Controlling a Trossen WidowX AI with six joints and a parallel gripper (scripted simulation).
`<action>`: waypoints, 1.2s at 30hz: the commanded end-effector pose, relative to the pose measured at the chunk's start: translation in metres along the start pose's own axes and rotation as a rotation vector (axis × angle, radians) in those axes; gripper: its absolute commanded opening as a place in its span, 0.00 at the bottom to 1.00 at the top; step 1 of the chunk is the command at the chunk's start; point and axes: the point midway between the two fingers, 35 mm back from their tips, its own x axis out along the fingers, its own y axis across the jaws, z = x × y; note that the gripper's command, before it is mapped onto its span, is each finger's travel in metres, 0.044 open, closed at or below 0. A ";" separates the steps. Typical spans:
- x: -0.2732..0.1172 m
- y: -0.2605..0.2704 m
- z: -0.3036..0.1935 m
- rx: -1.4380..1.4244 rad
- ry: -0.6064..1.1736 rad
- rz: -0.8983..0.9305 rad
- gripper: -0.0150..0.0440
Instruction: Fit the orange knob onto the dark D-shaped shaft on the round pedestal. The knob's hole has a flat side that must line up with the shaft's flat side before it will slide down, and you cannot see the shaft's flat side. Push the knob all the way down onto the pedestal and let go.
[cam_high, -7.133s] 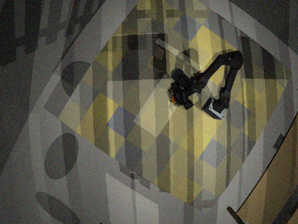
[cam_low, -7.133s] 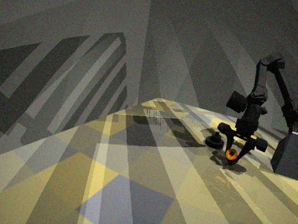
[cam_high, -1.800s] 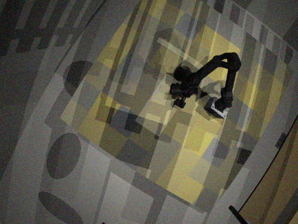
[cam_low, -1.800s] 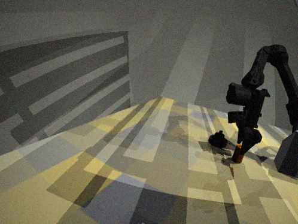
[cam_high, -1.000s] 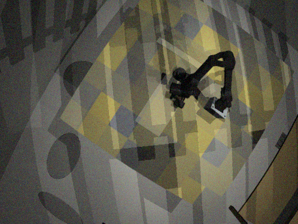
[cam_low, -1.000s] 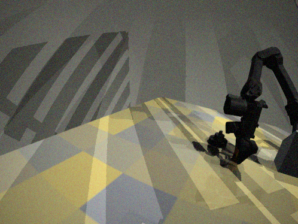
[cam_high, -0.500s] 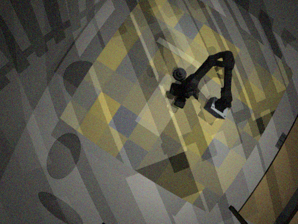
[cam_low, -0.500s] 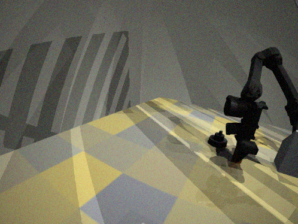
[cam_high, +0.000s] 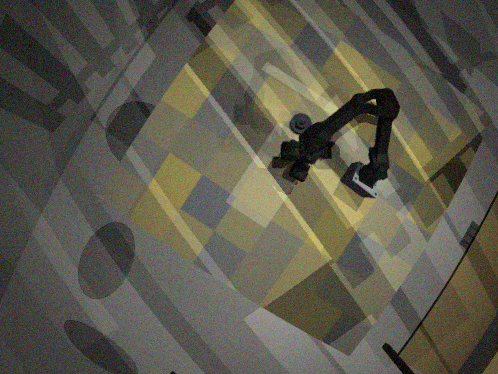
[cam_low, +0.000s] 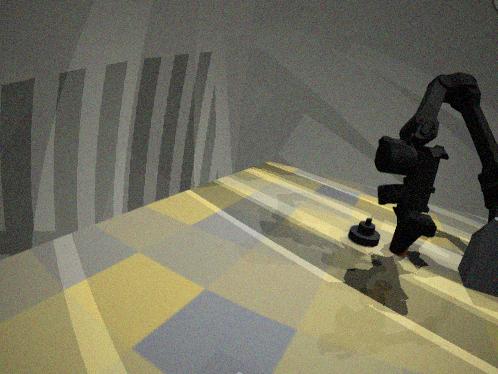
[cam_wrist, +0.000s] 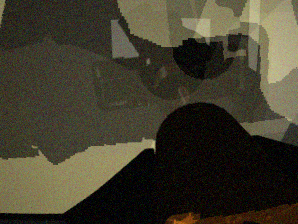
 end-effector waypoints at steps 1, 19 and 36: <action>-0.026 0.003 0.005 0.009 -0.011 0.012 0.25; -0.092 -0.001 0.006 0.010 -0.008 0.009 0.25; -0.078 -0.034 0.031 0.038 -0.017 0.034 0.25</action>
